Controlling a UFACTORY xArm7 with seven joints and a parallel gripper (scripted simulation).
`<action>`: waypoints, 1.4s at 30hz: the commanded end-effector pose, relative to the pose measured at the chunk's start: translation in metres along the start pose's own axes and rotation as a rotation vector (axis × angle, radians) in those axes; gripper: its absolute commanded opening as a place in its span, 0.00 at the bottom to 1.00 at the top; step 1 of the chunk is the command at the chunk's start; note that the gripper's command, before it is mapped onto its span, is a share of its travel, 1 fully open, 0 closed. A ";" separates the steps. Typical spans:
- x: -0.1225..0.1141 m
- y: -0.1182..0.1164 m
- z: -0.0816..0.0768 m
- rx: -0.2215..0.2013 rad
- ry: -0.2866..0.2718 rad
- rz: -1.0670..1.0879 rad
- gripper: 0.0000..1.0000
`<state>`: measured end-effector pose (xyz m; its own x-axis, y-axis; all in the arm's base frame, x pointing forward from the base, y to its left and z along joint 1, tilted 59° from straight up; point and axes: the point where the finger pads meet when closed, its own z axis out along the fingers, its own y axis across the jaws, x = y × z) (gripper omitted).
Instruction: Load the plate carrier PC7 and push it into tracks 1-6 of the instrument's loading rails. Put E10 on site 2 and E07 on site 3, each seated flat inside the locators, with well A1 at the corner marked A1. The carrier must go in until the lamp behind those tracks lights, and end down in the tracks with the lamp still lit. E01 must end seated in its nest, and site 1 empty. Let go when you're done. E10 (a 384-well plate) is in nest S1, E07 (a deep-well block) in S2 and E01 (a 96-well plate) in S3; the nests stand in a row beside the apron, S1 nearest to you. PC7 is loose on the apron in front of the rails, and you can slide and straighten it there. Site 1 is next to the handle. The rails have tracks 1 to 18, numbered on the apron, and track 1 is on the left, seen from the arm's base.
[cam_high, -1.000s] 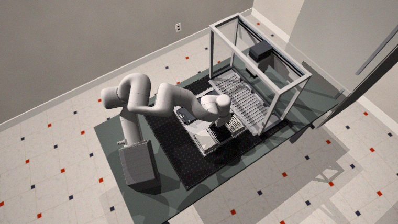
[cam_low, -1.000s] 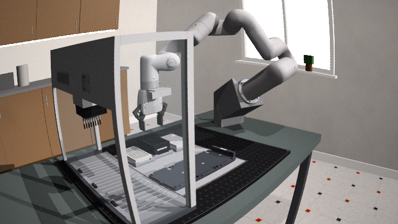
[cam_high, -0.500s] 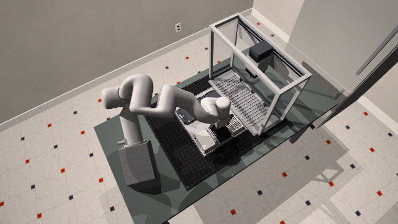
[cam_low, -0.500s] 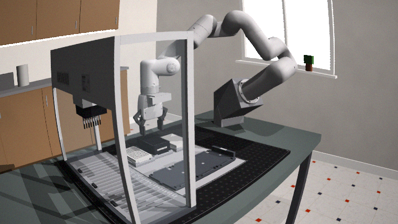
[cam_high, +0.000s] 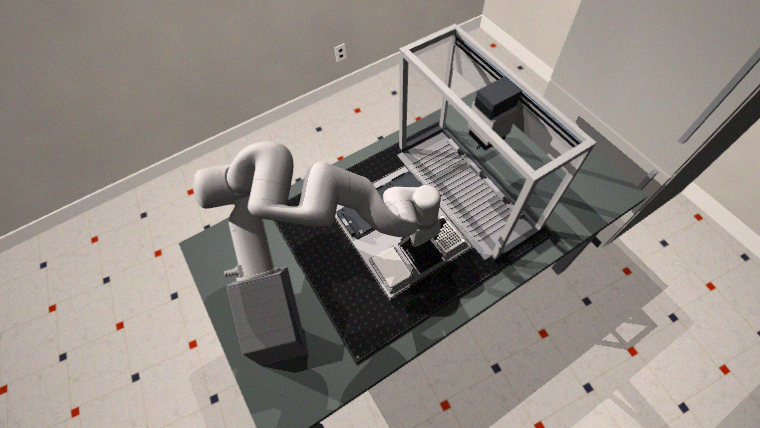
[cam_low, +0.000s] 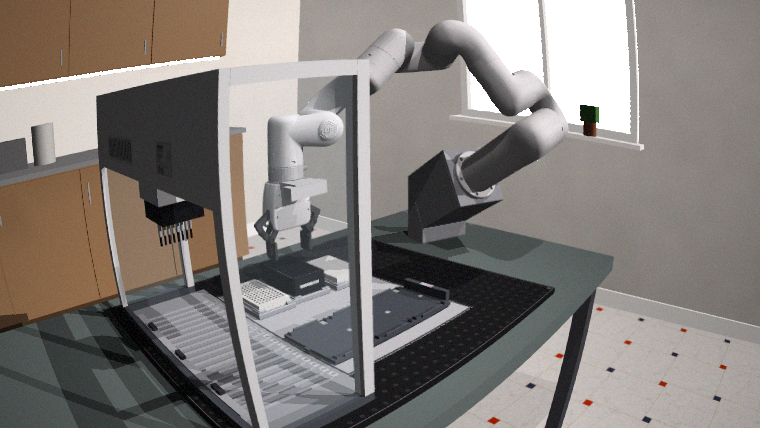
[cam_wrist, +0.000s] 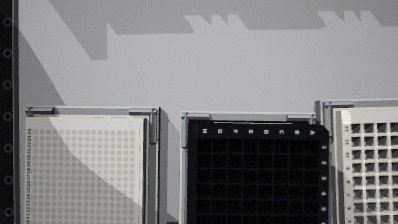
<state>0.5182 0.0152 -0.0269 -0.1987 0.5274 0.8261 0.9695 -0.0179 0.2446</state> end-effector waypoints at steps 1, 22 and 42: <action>-0.001 0.001 0.000 -0.003 -0.003 0.000 1.00; -0.001 0.001 0.013 -0.003 -0.003 0.000 1.00; -0.001 0.001 0.025 -0.003 -0.003 0.000 1.00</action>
<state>0.5216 0.0355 -0.0390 -0.1987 0.5274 0.8261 0.9695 -0.0179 0.2446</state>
